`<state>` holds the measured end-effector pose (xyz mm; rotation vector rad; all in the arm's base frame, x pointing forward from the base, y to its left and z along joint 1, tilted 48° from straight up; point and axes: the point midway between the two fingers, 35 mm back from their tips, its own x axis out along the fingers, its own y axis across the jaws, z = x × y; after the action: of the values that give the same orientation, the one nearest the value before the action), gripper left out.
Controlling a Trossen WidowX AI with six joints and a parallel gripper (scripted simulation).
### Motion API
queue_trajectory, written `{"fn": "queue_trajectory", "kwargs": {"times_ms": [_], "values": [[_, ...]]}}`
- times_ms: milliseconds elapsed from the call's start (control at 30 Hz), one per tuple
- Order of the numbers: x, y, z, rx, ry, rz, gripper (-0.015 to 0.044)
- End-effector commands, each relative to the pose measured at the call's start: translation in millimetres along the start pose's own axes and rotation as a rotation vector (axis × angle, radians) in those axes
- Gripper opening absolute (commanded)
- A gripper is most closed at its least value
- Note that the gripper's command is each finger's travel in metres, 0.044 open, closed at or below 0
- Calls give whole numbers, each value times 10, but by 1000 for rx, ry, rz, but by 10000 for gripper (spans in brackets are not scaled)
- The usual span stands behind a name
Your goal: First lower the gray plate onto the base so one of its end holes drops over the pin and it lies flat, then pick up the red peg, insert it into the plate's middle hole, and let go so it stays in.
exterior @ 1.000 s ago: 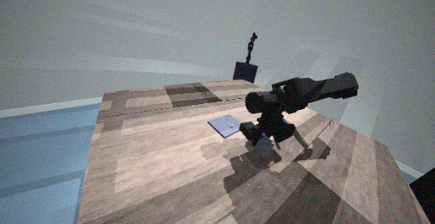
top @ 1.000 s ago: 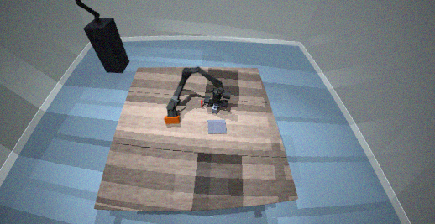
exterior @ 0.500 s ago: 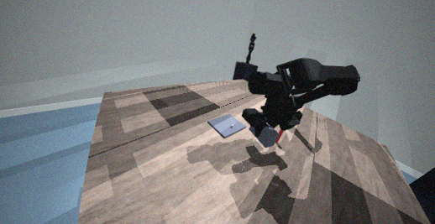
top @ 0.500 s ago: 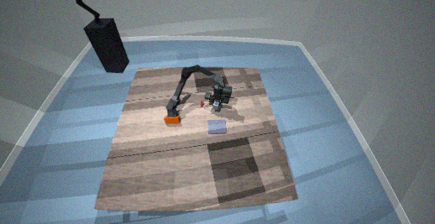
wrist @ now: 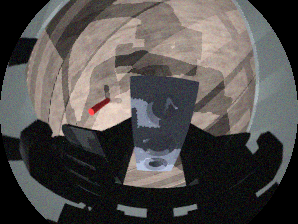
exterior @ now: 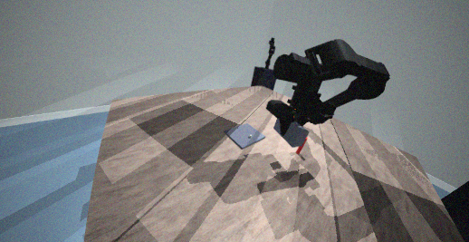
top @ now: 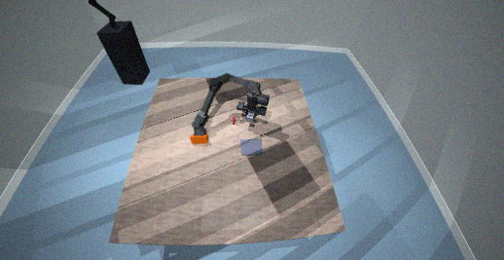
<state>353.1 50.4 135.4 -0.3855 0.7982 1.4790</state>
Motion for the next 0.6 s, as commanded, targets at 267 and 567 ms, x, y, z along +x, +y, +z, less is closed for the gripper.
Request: {"fn": "queue_trajectory", "kwargs": {"times_ms": [267,567], "values": [[-192,-38,-61,-37,4,-14,0],[-81,-194,-283,-199,9,-4,0]]}}
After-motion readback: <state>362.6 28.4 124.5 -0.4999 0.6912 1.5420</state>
